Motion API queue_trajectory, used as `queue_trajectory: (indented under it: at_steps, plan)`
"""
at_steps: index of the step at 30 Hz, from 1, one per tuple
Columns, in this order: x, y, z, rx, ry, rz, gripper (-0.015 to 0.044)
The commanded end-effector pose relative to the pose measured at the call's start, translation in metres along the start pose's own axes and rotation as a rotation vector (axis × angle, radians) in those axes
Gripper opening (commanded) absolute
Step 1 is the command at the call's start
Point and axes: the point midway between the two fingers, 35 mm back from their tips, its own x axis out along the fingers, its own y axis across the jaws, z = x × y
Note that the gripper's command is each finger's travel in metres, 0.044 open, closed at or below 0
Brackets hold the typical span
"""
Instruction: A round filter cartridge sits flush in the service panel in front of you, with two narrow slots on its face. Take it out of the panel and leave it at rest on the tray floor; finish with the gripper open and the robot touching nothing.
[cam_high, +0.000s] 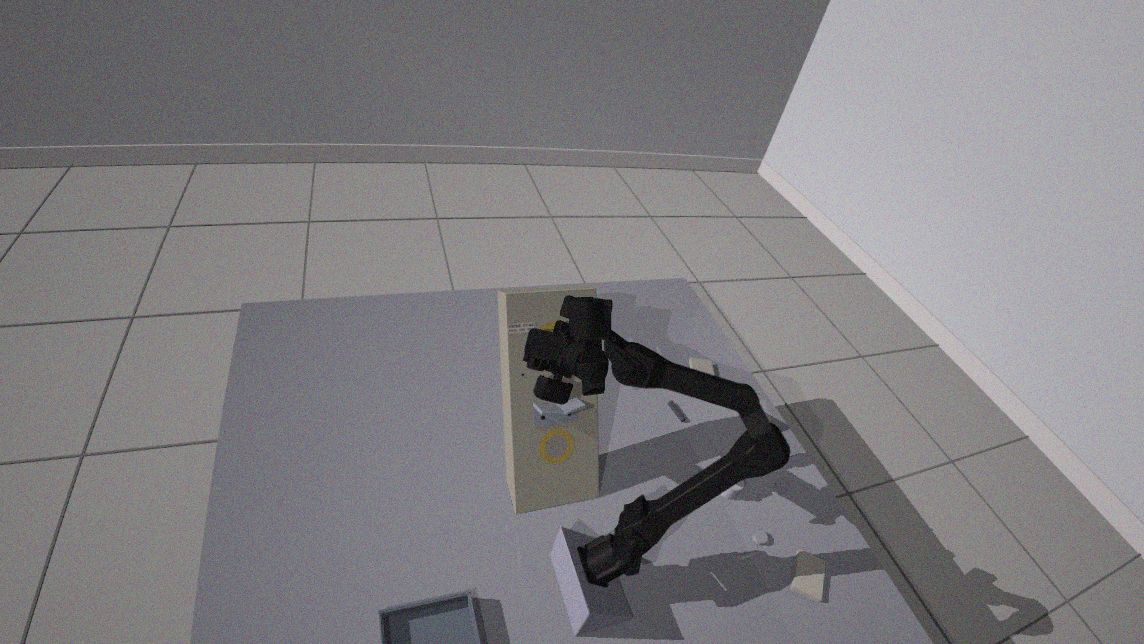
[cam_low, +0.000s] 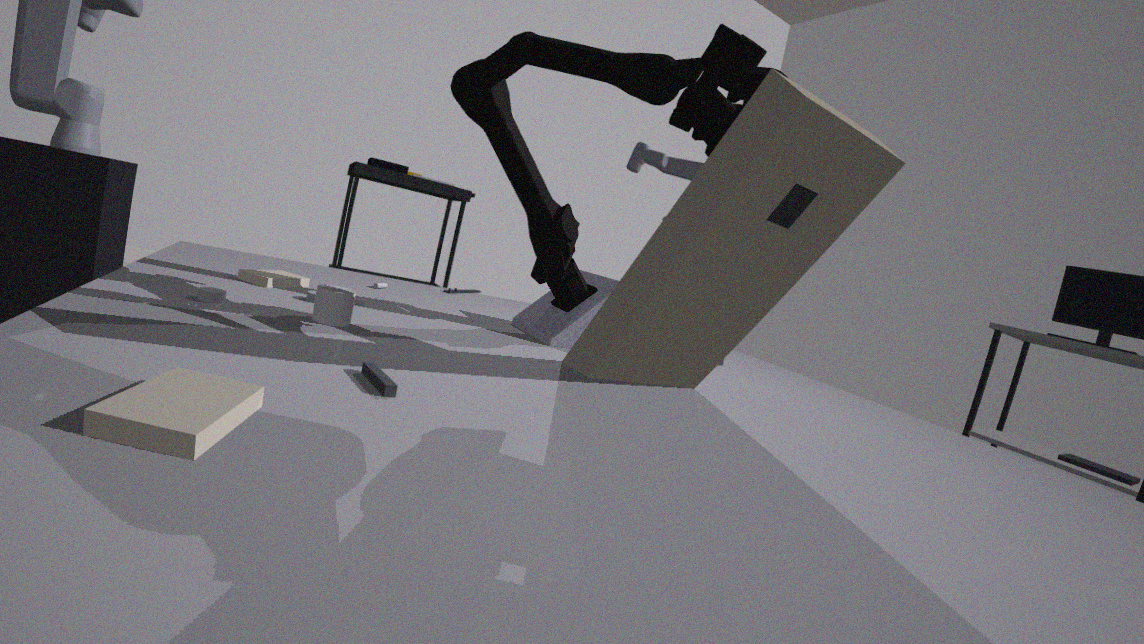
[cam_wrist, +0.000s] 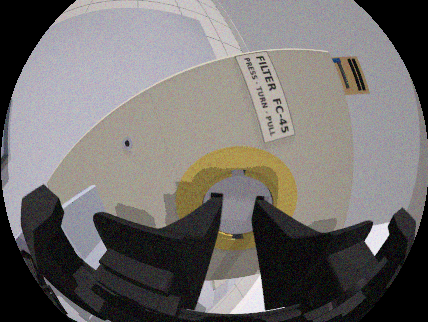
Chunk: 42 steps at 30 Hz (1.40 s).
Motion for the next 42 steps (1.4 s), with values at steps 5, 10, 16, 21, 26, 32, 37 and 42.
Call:
queue_trajectory:
  at_steps: [5,10,16,21,26,32,37,42]
  plan:
    - [0.0030,-0.0002,0.0002,0.135,-0.003,0.004,0.0000]
    - [0.0040,-0.0001,0.0003,0.306,-0.003,0.006,0.0000]
    - [0.0044,0.0000,0.0003,0.514,-0.003,0.006,0.0000]
    - [0.0046,0.0000,0.0003,0.688,-0.002,0.007,0.0000]
    - [0.0048,0.0000,0.0003,0.862,-0.001,0.007,0.0000]
    - [0.0048,0.0000,0.0003,1.071,-0.001,0.007,0.0000]
    - [0.0047,0.0000,0.0003,1.246,0.000,0.007,0.0000]
    - [0.0045,0.0000,0.0003,1.420,0.001,0.008,0.0000]
